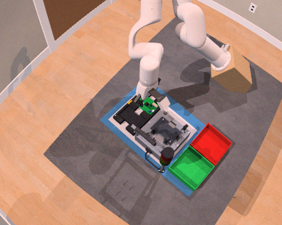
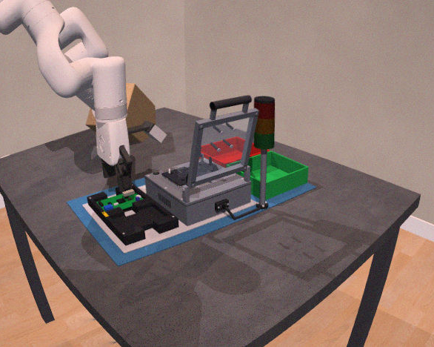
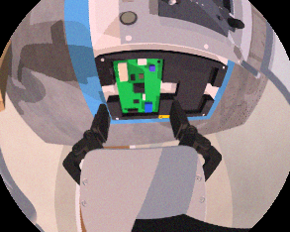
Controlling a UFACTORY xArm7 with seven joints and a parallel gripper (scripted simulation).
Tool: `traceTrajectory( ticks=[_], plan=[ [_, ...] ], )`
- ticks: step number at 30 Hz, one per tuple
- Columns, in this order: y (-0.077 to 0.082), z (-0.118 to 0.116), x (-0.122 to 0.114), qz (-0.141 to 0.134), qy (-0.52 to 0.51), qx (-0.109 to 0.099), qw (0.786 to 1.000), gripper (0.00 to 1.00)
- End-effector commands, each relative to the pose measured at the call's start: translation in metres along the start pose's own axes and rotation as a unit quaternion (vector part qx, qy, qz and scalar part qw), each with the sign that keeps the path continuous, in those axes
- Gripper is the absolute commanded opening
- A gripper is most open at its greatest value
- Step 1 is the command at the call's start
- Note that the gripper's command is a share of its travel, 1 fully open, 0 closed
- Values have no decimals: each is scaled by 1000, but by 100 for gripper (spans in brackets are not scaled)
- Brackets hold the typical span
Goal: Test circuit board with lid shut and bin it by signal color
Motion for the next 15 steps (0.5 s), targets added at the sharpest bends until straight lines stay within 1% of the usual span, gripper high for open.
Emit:
traceTrajectory(
  ticks=[1, 4, 6, 11, 15],
  plan=[
    [-8, 1, 0, 0, 0, -1, 1000, 100],
    [-17, 1, 0, 0, 0, -1, 1000, 100],
    [-17, 1, 0, 0, 0, -1, 1000, 100],
    [-29, 1, 0, 0, 0, -1, 1000, 100],
    [-35, 1, 0, 0, 0, -1, 1000, 100]
  ],
)
Point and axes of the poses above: the point where the finger pads meet when closed, its own y axis back along the fingers, its own z axis across the jaws, x = y × z, the point moved 4 cm from there along y, back along the fingers, and after that the axes turned 13 degrees about -y, right-handed, at the moved point
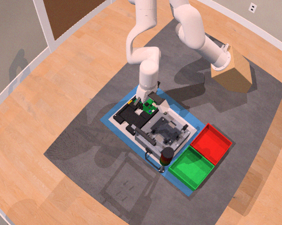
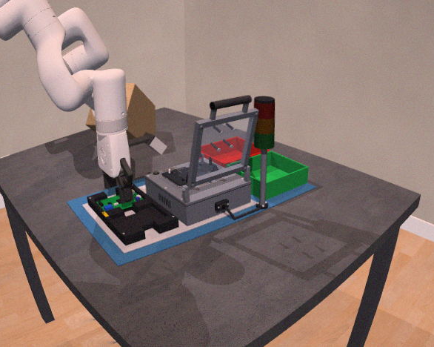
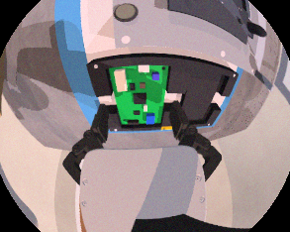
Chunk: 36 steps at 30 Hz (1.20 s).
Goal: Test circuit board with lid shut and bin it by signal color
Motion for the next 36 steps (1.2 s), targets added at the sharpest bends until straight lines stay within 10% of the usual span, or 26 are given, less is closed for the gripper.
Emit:
traceTrajectory(
  ticks=[1, 36],
  plan=[
    [-7, 2, 0, -1, 0, -3, 1000, 100],
    [-23, 2, 0, -1, 0, -3, 1000, 100]
  ],
)
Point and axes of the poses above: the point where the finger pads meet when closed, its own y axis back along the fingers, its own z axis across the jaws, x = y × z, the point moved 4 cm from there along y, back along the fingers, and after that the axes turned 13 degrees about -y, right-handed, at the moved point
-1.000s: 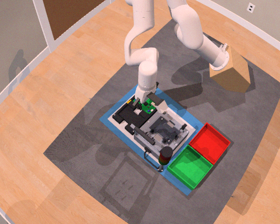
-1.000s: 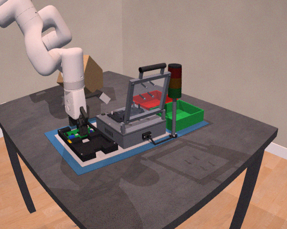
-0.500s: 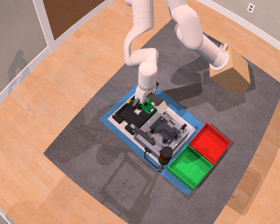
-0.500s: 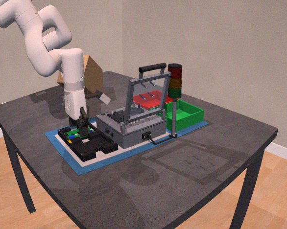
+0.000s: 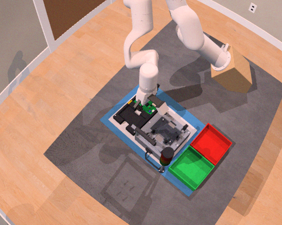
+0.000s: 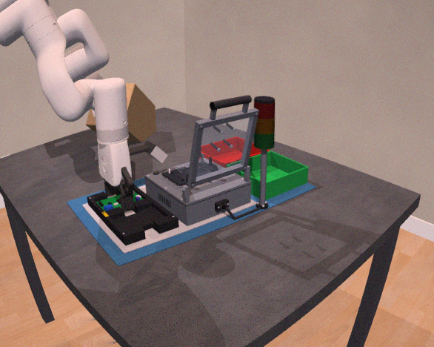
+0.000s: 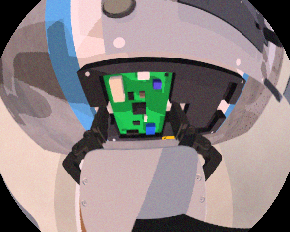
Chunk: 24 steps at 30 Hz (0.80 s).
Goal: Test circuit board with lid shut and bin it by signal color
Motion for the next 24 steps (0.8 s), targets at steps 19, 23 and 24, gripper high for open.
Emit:
traceTrajectory(
  ticks=[19, 23, 24],
  plan=[
    [-3, 1, 0, 0, 0, -2, 1000, 95],
    [-3, 1, 0, 0, 0, -2, 1000, 95],
    [-3, 1, 0, 0, 0, -2, 1000, 95]
  ],
)
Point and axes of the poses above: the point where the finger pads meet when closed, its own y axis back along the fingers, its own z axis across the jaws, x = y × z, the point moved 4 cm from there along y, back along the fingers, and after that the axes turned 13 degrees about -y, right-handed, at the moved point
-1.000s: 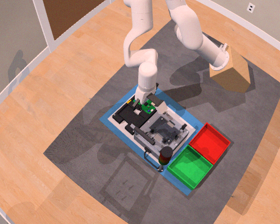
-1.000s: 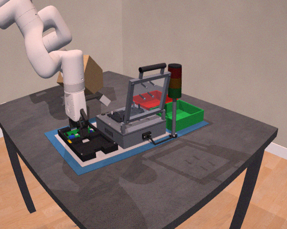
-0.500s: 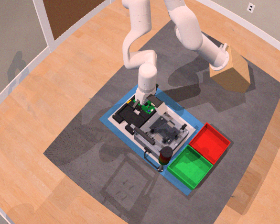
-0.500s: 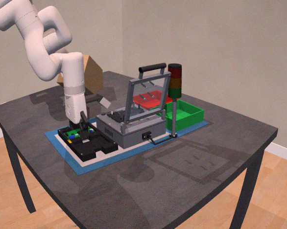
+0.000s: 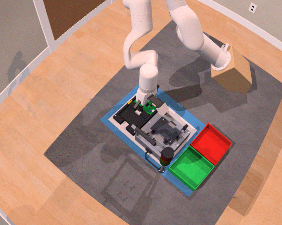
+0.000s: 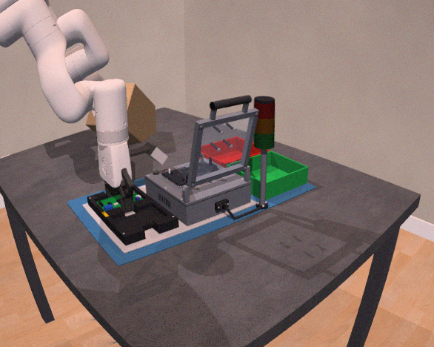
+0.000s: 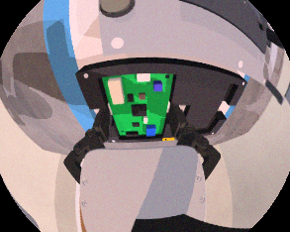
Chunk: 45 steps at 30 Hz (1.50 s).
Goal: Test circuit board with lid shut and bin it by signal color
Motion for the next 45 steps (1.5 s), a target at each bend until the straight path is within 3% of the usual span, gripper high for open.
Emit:
traceTrajectory(
  ticks=[1, 3, 16, 17, 45],
  plan=[
    [1, 1, 0, 0, 0, -1, 1000, 95],
    [1, 1, 0, 0, 0, -1, 1000, 89],
    [1, 1, 0, 0, 0, -1, 1000, 89],
    [1, 1, 0, 0, 0, -1, 1000, 85],
    [1, 1, 0, 0, 0, -1, 1000, 79]
  ],
)
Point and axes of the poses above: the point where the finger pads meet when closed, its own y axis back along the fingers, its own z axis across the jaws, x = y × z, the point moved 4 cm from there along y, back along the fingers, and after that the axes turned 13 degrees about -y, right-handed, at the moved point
